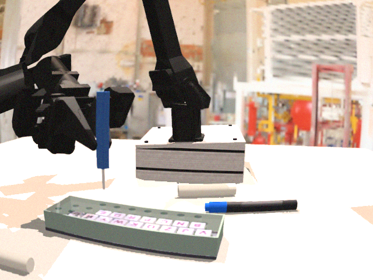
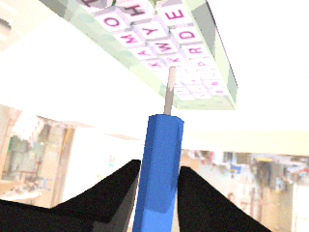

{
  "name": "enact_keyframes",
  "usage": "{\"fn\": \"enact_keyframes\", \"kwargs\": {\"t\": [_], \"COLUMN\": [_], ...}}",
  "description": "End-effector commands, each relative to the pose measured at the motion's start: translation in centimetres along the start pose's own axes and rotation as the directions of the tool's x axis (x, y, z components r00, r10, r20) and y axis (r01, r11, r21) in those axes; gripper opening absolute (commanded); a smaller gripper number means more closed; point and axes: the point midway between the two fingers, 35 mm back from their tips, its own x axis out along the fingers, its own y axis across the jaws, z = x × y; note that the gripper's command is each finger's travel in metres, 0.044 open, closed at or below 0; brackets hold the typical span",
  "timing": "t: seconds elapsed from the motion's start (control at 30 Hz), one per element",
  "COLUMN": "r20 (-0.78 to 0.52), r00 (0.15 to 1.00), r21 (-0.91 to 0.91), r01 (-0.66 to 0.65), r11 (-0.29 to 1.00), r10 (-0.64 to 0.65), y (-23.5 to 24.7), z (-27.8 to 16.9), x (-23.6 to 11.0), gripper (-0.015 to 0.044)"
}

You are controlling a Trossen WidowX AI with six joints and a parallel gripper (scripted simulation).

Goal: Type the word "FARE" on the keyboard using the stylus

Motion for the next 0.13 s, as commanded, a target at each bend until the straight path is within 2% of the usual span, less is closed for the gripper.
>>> {"fn": "enact_keyframes", "kwargs": {"t": [0.0, 0.1], "r20": [-0.002, 0.000], "r00": [1.000, 1.000], "r21": [0.000, 0.000], "r01": [-0.003, 0.000], "r11": [1.000, 1.000], "r10": [0.003, 0.000], "y": [0.14, 0.01], "z": [-0.21, -0.03], "x": [-0.11, -0.02], "gripper": [0.0081, 0.0081]}}
